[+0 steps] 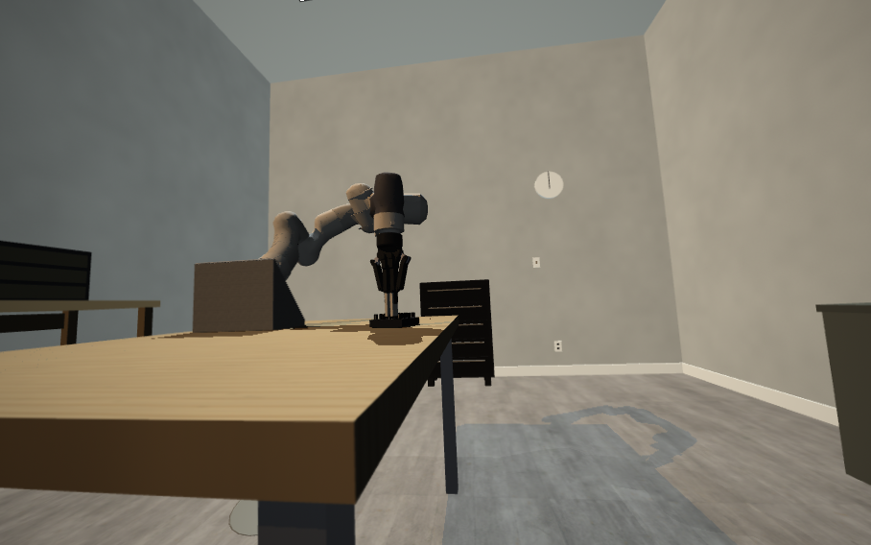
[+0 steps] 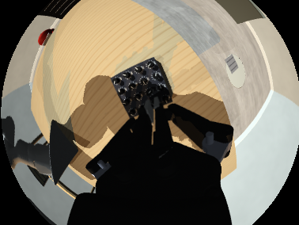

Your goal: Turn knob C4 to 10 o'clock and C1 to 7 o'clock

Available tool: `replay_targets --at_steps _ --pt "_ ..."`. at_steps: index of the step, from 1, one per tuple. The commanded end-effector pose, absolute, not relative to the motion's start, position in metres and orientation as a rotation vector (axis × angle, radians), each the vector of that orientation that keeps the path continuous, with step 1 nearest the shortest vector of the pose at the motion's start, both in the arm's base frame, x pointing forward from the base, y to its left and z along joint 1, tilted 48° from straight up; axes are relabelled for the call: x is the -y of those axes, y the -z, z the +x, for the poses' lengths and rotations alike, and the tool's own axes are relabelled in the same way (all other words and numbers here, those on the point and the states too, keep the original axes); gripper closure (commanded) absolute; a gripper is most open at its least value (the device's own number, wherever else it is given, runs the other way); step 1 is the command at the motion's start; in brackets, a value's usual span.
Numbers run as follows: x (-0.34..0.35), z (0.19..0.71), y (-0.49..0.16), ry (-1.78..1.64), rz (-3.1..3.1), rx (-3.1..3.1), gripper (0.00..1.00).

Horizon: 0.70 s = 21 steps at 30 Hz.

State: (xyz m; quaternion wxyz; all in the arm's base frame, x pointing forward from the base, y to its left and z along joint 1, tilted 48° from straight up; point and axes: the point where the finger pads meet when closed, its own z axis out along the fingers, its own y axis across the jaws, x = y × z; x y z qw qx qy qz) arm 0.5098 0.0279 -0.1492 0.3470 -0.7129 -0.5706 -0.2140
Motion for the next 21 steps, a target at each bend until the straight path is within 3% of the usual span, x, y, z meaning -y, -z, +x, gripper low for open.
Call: replay_targets --at_steps 1,21 --pt "-0.029 0.5088 0.1507 0.556 -1.848 1.481 0.95" --pt "-0.029 0.5088 0.1507 0.562 -1.841 1.493 0.95"
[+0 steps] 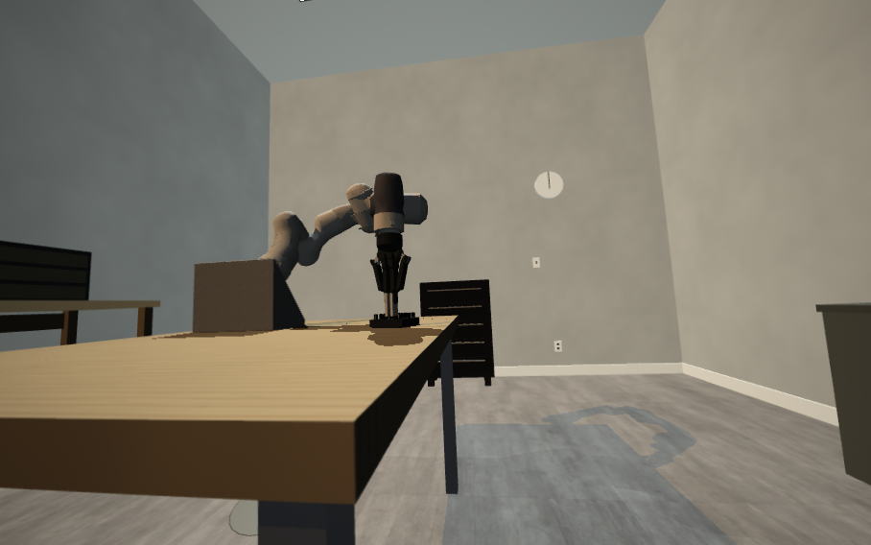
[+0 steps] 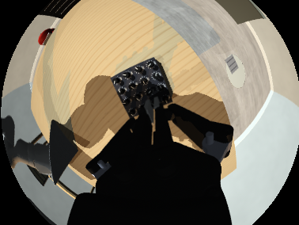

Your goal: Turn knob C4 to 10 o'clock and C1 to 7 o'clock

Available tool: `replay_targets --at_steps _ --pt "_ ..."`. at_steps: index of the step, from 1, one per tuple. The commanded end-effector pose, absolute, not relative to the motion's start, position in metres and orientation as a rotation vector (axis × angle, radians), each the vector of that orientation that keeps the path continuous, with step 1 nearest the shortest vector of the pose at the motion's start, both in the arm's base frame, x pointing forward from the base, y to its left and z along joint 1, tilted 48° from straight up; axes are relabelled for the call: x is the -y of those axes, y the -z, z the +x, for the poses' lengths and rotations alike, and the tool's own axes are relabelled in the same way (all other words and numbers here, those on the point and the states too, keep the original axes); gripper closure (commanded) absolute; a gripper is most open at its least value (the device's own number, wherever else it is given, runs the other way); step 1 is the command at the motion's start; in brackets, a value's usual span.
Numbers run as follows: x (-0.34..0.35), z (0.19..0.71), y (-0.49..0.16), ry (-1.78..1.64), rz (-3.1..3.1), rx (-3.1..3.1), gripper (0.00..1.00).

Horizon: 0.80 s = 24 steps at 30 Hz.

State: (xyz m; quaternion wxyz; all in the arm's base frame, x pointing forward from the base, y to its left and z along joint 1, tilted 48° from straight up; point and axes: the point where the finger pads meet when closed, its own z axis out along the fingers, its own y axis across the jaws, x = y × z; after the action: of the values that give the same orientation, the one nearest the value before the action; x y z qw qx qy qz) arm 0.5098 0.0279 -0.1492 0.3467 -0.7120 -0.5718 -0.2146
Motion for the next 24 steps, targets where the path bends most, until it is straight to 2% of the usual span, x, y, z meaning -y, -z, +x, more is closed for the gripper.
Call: replay_targets --at_steps 1,24 --pt "-0.029 0.5088 0.1507 0.563 -1.838 1.496 0.95" --pt "-0.029 0.5088 0.1507 0.667 -1.684 1.71 0.95"
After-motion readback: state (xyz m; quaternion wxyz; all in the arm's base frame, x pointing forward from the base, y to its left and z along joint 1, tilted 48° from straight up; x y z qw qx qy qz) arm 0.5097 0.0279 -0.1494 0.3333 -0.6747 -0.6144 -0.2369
